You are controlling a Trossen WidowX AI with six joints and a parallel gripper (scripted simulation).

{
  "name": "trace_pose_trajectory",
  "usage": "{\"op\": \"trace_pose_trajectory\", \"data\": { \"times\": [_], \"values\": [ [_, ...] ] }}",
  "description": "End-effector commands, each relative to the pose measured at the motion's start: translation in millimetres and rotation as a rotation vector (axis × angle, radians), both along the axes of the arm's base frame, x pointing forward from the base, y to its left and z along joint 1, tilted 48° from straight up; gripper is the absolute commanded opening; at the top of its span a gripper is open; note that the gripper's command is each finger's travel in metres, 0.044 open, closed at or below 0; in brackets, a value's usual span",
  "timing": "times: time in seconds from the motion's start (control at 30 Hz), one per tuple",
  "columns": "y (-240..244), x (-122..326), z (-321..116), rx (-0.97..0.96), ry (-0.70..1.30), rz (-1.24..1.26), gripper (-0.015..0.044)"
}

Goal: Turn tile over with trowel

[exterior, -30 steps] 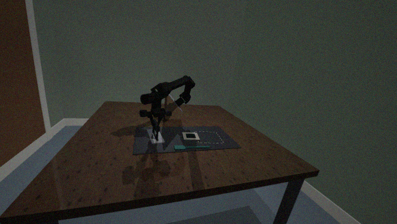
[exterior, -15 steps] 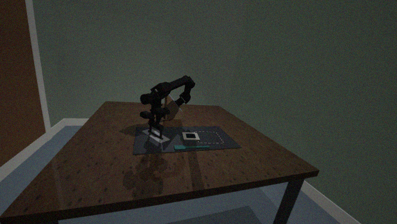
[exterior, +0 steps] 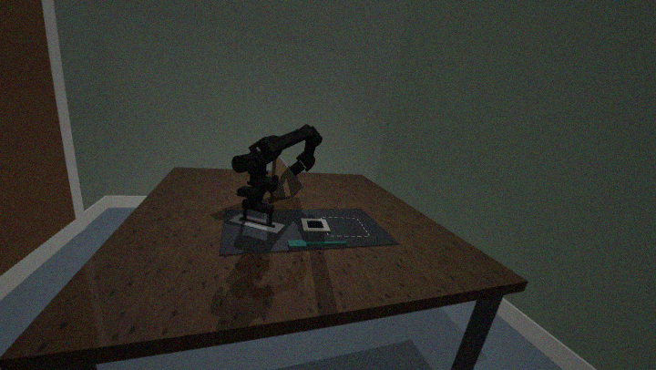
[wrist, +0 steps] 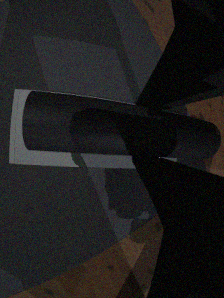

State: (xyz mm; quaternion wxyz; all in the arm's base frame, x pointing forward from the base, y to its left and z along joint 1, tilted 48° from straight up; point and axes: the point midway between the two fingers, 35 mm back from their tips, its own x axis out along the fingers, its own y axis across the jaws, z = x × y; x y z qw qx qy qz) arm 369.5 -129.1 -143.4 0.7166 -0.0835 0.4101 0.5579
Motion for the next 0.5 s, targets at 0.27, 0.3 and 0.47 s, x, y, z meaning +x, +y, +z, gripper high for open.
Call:
{"op": "trace_pose_trajectory", "data": {
  "times": [0.27, 0.3, 0.47],
  "values": [
    [0.7, 0.8, 0.0, -0.003, -0.068, 0.062, 0.0156],
    [0.7, 0.8, 0.0, -0.003, -0.068, 0.062, 0.0183],
    [0.7, 0.8, 0.0, -0.003, -0.068, 0.062, 0.027]
  ]
}}
